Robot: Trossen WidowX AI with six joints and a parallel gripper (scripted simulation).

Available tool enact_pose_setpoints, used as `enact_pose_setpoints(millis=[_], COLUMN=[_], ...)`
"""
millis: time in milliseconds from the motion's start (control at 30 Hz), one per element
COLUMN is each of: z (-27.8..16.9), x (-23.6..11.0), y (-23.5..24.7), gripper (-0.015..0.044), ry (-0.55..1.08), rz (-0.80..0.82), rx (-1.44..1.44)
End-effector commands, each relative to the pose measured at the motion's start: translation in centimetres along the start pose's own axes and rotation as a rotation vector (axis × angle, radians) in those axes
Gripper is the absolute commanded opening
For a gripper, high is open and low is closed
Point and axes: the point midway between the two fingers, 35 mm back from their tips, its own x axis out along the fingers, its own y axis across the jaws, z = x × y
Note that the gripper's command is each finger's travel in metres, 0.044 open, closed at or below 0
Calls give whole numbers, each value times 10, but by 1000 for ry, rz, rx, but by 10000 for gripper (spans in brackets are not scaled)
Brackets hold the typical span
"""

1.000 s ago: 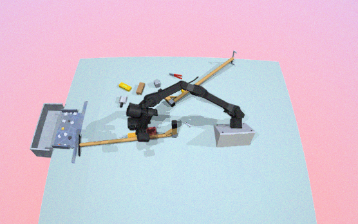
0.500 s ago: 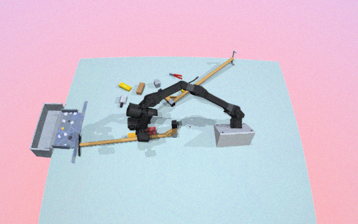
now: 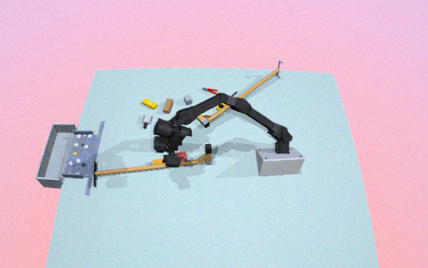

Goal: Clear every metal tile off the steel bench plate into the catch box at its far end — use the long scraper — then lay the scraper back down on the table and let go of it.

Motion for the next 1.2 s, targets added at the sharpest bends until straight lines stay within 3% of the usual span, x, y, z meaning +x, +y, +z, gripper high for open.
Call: enact_pose_setpoints(millis=[0, 133, 1167], z=[7, 11, 13], x=[-22, -40, -177], y=[4, 7, 21], gripper=[341, 440, 440], ry=[-50, -92, -403], rz=[-20, -38, -151], rx=[-18, -24, -26])
